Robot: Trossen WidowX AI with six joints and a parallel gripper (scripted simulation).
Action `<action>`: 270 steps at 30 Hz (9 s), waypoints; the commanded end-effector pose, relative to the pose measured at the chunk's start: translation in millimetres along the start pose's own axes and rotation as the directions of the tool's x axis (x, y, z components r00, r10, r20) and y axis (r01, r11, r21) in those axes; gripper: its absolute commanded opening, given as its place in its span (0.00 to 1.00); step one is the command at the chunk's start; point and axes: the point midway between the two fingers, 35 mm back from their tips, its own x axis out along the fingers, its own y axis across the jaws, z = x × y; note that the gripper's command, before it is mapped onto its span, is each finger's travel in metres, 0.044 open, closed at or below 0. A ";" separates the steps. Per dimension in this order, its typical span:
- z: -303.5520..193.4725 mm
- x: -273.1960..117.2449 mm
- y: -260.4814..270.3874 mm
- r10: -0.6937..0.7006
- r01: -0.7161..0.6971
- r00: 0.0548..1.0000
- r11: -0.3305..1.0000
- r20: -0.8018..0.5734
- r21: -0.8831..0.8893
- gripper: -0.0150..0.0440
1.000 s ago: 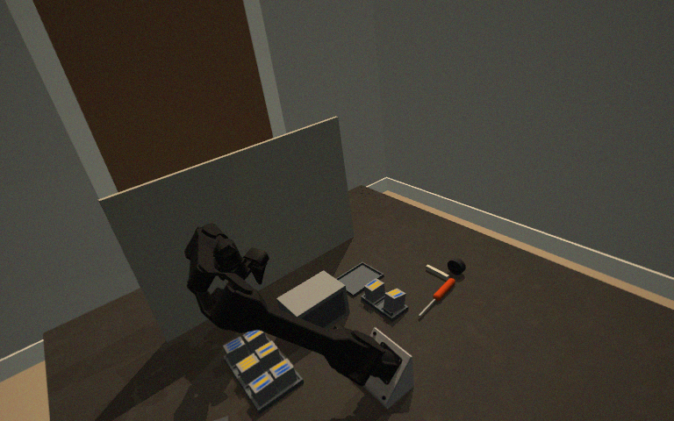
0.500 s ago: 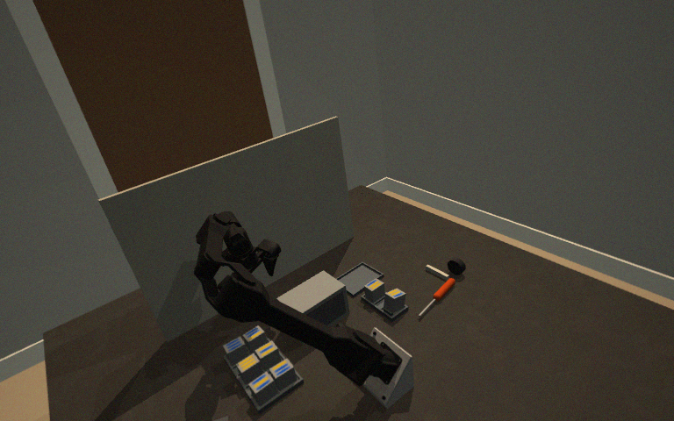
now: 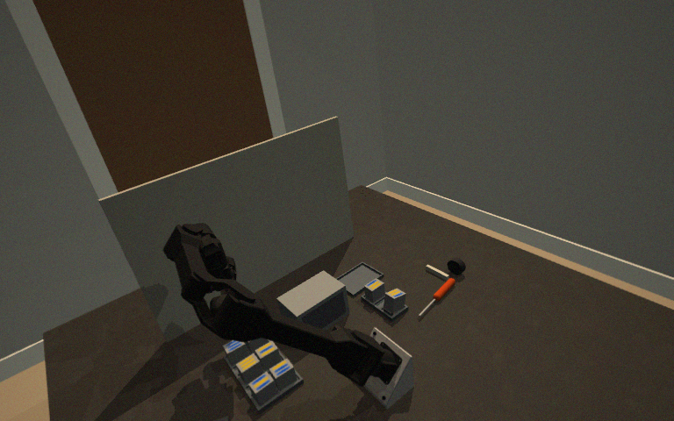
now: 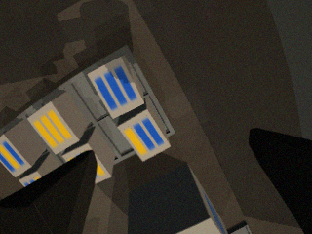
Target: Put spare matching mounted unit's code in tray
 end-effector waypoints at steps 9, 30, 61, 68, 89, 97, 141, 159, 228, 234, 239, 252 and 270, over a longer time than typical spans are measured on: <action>21.0 -4.4 33.9 0.046 -0.035 0.999 0.951 0.030 -0.308 0.91; 23.0 43.3 35.0 0.046 -0.036 0.999 0.950 0.026 -0.312 0.76; 24.9 93.7 37.5 0.046 -0.035 0.999 0.949 0.029 -0.312 0.76; 25.2 104.9 39.4 0.047 -0.035 0.998 0.949 0.031 -0.312 0.76; 26.1 107.8 40.0 0.048 -0.034 0.998 0.948 0.036 -0.316 0.50; 26.1 107.8 40.0 0.048 -0.034 0.998 0.948 0.036 -0.316 0.25; 10.6 -23.5 20.2 -0.010 0.022 0.999 0.954 0.042 -0.299 0.25; -85.3 -32.0 -73.0 -0.061 0.060 0.998 0.969 0.005 -0.238 0.25; -364.3 5.5 -136.4 0.035 -0.031 0.999 0.953 0.010 -0.301 0.25; -364.4 9.7 -137.0 0.035 -0.031 0.999 0.953 0.010 -0.301 0.25; -364.5 13.3 -137.4 0.035 -0.031 0.999 0.953 0.010 -0.302 0.25; -364.6 22.5 -138.3 0.035 -0.031 0.999 0.953 0.009 -0.303 0.25; -364.6 35.3 -139.1 0.035 -0.031 0.999 0.952 0.009 -0.304 0.25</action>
